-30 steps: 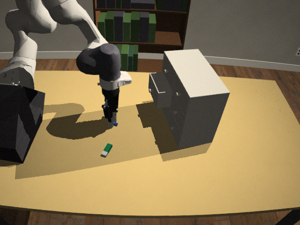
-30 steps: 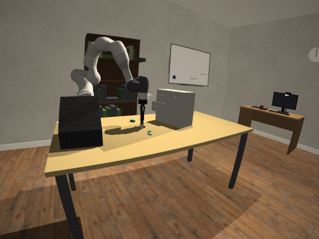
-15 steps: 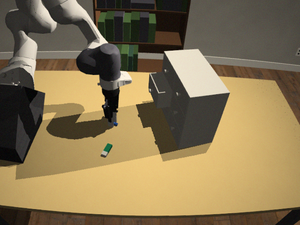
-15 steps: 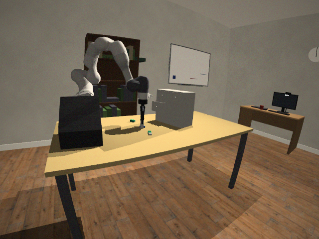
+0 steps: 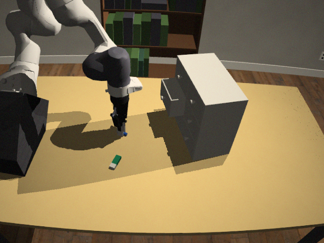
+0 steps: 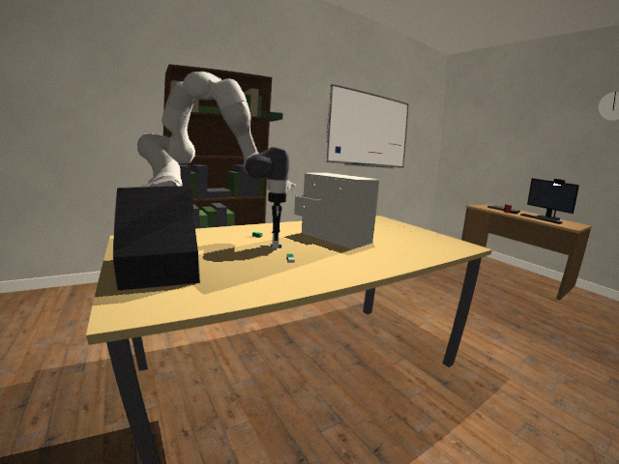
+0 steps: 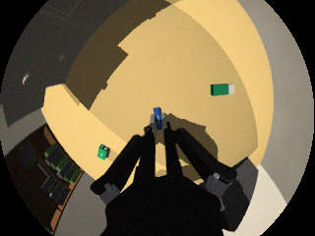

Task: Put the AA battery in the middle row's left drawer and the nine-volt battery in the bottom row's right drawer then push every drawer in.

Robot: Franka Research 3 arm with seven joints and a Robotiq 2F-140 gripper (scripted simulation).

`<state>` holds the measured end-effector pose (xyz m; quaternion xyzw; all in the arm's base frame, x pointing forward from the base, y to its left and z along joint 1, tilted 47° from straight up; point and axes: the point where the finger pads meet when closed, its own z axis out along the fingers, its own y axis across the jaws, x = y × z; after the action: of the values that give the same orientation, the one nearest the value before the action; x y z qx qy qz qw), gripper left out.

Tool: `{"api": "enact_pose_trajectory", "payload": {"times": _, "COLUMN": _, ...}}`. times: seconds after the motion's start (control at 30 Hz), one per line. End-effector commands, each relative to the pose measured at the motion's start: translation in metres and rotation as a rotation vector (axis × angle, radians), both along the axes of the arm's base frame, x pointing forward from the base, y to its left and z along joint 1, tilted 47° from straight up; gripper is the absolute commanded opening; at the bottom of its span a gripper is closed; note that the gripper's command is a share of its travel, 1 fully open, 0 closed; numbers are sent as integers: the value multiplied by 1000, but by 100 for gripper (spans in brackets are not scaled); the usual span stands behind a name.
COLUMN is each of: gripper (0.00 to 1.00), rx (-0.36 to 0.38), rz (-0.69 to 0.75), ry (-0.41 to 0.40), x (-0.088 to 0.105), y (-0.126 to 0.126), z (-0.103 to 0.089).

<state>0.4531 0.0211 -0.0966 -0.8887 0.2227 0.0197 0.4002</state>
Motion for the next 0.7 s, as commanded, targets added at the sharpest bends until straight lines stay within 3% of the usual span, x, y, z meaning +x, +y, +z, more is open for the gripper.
{"api": "enact_pose_trajectory", "payload": {"times": 0.0, "gripper": 6, "rx": 0, "rz": -5, "ry": 2, "x": 1, "y": -1, "z": -1}}
{"api": "enact_pose_trajectory", "payload": {"times": 0.3, "gripper": 6, "rx": 0, "rz": -5, "ry": 2, "x": 0, "y": -5, "z": 3}}
{"api": "enact_pose_trajectory", "payload": {"times": 0.57, "gripper": 6, "rx": 0, "rz": -5, "ry": 2, "x": -12, "y": -63, "z": 58}}
{"api": "enact_pose_trajectory", "payload": {"times": 0.67, "gripper": 6, "rx": 0, "rz": -5, "ry": 2, "x": -14, "y": -72, "z": 67}}
